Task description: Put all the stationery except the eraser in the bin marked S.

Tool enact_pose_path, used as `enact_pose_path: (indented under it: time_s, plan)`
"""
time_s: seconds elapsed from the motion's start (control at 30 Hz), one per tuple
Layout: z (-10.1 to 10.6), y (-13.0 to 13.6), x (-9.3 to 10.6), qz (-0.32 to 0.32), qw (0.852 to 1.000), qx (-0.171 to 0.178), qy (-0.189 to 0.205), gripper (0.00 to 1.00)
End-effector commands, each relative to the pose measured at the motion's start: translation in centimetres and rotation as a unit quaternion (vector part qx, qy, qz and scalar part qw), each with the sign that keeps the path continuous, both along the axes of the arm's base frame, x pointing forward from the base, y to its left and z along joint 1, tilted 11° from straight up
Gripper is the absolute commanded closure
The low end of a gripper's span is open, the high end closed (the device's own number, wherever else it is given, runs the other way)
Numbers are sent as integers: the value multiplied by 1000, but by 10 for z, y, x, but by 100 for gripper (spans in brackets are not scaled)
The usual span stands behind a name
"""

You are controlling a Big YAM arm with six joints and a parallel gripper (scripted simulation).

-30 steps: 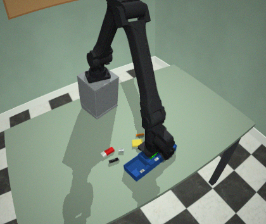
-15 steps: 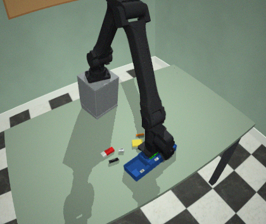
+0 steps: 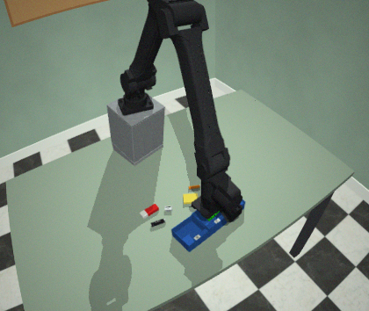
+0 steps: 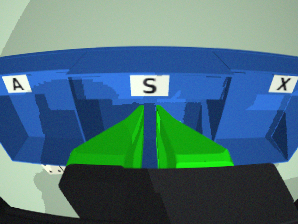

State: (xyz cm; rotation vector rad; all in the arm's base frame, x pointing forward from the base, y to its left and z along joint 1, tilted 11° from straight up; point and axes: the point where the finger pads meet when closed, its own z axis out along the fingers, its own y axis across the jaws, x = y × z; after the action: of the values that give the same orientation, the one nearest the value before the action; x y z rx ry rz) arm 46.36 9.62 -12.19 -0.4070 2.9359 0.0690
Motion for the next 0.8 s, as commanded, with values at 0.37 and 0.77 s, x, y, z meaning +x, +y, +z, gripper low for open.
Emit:
enact_pose_path:
  time_s: [0.37,0.77]
  plan:
    - [35,-2,3,-1,1000,1,-14,91]
    - [58,-7,-1,-1,1000,0,-14,91]
